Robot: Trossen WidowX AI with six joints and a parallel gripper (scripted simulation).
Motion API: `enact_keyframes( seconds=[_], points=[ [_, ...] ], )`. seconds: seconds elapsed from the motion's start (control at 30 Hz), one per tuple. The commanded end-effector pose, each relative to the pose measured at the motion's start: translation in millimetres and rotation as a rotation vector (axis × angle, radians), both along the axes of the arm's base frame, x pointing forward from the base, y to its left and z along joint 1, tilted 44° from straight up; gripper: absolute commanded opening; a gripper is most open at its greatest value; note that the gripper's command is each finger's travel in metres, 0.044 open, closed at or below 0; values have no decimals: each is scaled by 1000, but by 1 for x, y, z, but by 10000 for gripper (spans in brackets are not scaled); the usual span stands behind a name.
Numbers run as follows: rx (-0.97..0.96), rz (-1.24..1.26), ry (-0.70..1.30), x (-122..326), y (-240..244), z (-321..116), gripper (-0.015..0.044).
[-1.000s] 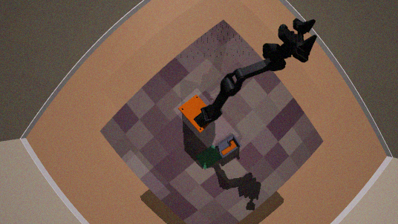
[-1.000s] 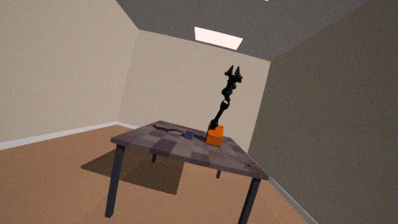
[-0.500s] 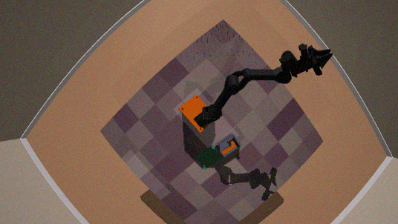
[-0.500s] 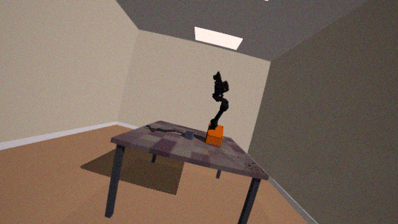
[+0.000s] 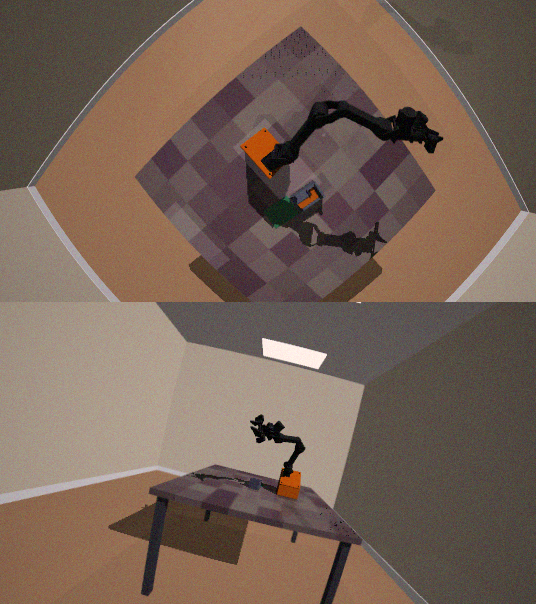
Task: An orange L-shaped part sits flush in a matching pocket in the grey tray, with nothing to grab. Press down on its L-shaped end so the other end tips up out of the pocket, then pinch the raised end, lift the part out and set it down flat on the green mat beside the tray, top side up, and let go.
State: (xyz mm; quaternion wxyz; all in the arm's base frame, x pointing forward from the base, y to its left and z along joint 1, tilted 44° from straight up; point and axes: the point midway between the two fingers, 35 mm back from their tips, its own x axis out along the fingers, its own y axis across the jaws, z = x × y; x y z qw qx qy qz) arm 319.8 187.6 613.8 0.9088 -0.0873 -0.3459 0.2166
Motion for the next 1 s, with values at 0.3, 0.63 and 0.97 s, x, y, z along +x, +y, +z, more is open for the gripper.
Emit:
enact_keyframes(
  seconds=[0.3,0.63,0.97],
  points=[
    [-269,64,707,107,-4,-230,180],
    [-249,156,1413,89,-53,-422,180],
    [195,313,2321,-42,-101,-557,180]
  ],
)
